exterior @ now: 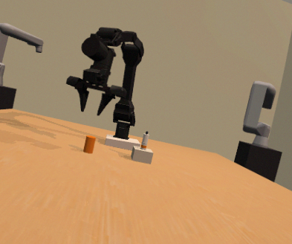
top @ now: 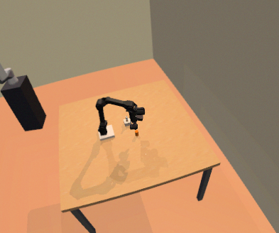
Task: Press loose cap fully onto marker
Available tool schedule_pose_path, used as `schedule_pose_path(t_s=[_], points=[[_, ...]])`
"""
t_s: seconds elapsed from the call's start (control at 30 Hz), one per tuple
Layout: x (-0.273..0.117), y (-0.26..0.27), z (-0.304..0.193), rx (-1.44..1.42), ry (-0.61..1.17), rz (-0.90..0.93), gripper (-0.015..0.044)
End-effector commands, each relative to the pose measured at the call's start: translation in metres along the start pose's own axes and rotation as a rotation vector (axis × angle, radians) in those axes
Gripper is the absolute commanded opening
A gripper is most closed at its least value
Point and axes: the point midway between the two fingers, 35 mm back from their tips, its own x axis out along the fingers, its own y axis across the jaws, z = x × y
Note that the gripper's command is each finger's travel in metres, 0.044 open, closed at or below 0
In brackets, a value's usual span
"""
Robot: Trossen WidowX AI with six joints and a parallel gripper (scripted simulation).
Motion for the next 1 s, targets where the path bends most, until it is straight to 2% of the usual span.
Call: schedule_pose_path(t_s=[0.0,0.07,0.2,0.97], points=[[0.005,0.017,0.003,-0.017,0.057,0.007,0.0254],[0.007,0.017,0.003,-0.017,0.057,0.007,0.0254],[0.038,0.018,0.001,-0.017,0.057,0.007,0.0254],[0.074,0.019,-0.001,-0.016,0.057,0.007,0.0254]])
